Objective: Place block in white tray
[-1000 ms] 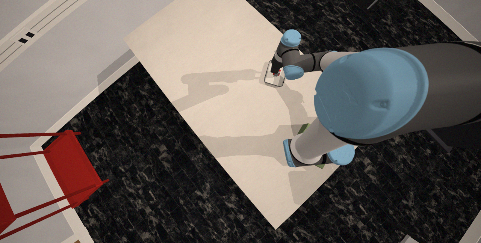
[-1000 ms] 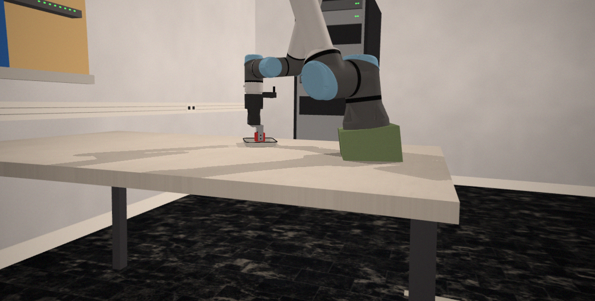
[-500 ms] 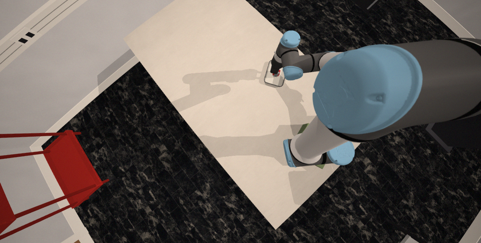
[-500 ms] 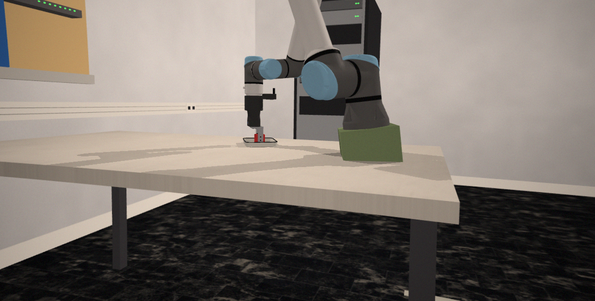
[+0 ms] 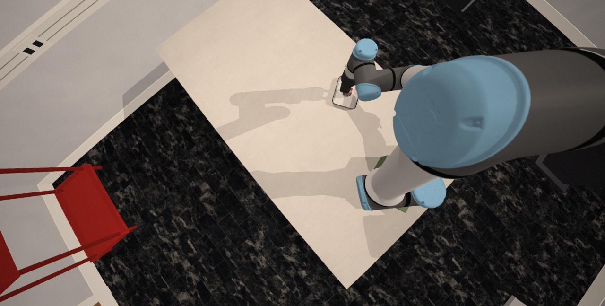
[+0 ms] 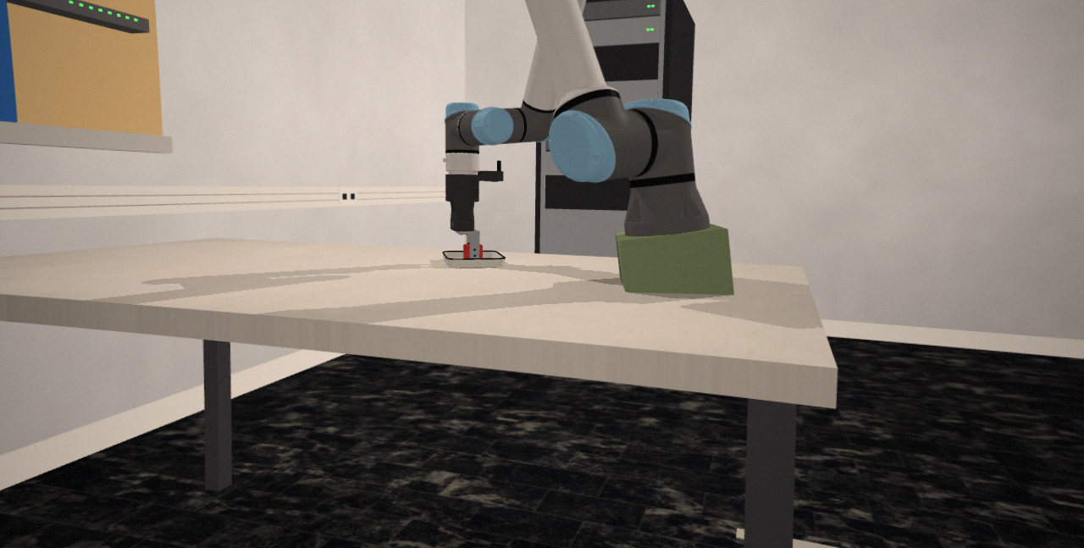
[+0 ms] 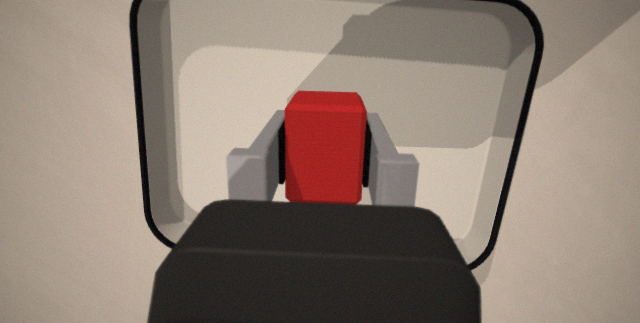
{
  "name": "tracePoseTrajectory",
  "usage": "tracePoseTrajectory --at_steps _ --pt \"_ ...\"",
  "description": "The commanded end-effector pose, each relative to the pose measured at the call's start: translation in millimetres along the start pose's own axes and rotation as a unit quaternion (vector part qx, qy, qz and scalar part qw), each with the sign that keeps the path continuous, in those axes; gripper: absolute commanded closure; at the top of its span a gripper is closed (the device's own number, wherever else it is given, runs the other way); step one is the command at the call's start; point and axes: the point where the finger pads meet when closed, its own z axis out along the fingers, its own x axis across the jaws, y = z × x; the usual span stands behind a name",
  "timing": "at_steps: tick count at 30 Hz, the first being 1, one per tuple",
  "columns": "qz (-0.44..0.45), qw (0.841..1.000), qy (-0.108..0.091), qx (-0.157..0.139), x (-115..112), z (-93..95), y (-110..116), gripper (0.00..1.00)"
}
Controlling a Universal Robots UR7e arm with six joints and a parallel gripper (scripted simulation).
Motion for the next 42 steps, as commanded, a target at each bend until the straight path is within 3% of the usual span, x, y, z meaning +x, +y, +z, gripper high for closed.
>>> tracePoseTrajectory --at_steps 1,23,24,42 --pt "0.0 1.0 -0.001 0.0 -0.5 0.3 0.2 1.0" --pt "0.0 1.0 -0.001 0.0 -0.5 1.4 0.2 1.0" --pt "0.0 1.0 -0.001 0.0 -0.5 1.4 0.2 0.06" --pt "0.0 1.0 -0.001 0.0 -0.5 1.4 0.2 0.06"
